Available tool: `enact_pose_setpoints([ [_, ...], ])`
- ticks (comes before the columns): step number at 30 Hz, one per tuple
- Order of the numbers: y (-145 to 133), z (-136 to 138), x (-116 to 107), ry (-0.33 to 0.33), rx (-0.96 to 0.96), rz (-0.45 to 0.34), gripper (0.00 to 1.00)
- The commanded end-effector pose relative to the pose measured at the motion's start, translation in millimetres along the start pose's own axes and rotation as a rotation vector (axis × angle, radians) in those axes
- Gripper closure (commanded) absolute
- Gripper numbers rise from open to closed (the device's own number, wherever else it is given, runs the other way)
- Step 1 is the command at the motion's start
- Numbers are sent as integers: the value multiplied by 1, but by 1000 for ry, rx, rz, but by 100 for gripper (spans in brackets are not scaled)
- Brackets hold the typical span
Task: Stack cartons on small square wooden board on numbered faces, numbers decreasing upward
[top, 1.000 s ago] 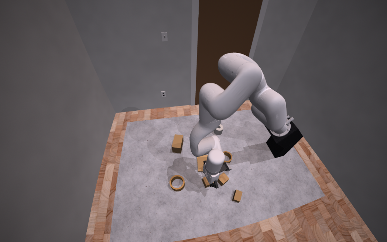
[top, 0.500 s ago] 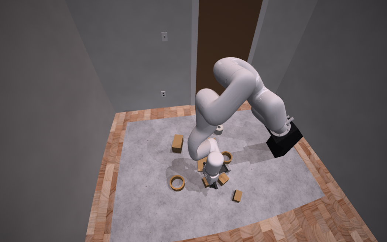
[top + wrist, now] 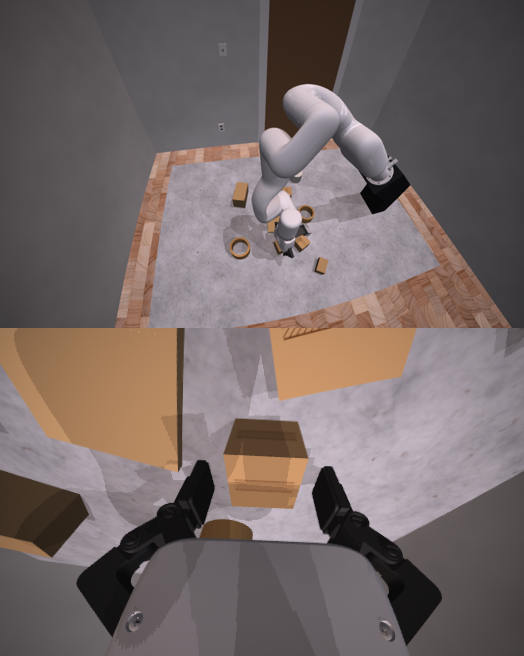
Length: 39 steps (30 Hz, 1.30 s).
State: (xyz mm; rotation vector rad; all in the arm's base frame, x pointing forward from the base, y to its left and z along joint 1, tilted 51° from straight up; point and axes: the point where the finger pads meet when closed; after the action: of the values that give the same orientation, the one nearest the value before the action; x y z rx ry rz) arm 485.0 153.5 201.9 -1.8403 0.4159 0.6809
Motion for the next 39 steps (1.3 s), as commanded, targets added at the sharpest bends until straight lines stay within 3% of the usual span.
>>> enact_pose_setpoints([
  [1, -1, 0, 5, -1, 0, -4, 0],
  [33, -1, 0, 13, -1, 0, -4, 0],
  [34, -1, 0, 13, -1, 0, -4, 100],
  [39, -1, 0, 13, -1, 0, -4, 100],
])
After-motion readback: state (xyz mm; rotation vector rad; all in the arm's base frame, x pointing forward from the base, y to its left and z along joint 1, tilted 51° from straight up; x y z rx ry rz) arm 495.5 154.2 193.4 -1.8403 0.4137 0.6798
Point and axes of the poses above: the point where the finger pads meet when closed, its own x axis out along the fingers, its own z axis across the jaws, y = z × x, and after that the axes turned 9 degrees about -x, right-handed
